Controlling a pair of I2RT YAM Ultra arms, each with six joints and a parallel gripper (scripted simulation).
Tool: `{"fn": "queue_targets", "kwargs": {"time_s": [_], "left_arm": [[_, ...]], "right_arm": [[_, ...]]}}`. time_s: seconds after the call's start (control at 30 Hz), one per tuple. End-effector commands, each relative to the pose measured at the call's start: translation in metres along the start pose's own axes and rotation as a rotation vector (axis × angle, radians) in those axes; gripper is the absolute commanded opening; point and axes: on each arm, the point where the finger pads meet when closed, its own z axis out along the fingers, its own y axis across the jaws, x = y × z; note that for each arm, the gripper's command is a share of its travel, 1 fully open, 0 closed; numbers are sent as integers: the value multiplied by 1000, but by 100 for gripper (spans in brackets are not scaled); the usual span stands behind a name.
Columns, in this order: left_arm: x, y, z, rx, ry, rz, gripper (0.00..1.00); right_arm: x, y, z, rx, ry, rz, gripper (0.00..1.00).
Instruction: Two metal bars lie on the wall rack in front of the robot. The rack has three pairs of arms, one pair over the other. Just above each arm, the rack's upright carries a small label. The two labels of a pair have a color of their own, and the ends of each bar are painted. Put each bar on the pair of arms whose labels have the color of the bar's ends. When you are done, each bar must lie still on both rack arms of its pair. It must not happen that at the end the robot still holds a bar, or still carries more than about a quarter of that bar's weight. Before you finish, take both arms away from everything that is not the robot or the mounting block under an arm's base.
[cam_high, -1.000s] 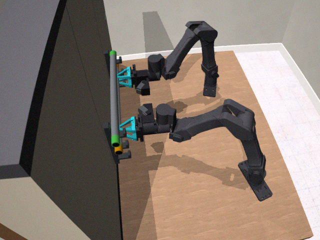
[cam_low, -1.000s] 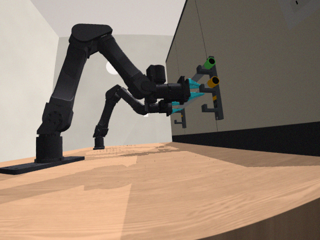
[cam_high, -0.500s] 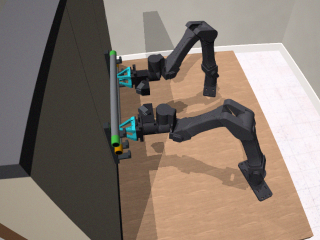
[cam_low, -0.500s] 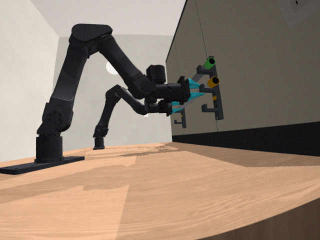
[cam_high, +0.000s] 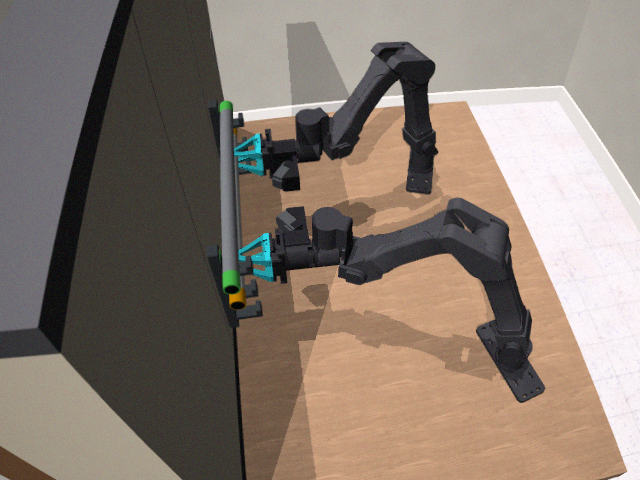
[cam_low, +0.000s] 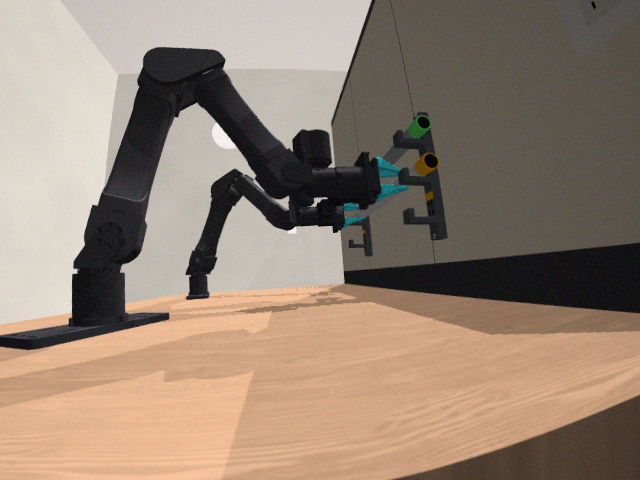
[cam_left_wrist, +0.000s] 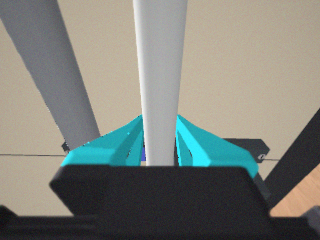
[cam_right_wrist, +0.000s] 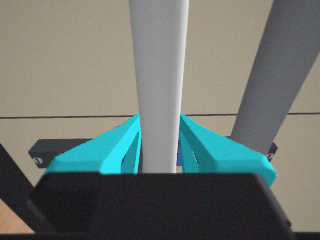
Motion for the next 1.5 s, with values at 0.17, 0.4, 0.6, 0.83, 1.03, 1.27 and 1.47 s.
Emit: {"fn": "queue_targets", "kwargs": {"time_s": [0.17, 0.4, 0.6, 0.83, 1.03, 1.27, 1.47], "left_arm": [[3, 0, 2, 19, 5, 3, 0], [3, 0, 1, 19, 5, 4, 0], [3, 0, -1, 19, 5, 4, 0], [3, 0, -2, 19, 5, 4, 0], [3, 3, -1, 19, 5, 4, 0], [3, 7, -1, 19, 5, 4, 0], [3, 11, -1, 19, 5, 4, 0]], "right_arm": [[3, 0, 2, -15, 5, -1, 0], [3, 0, 1, -15, 5, -1, 0], [3, 0, 0, -15, 5, -1, 0], [3, 0, -1, -15, 5, -1, 0], [3, -3, -1, -15, 5, -1, 0], [3, -7, -1, -15, 5, -1, 0], [3, -11, -1, -15, 5, -1, 0]]}}
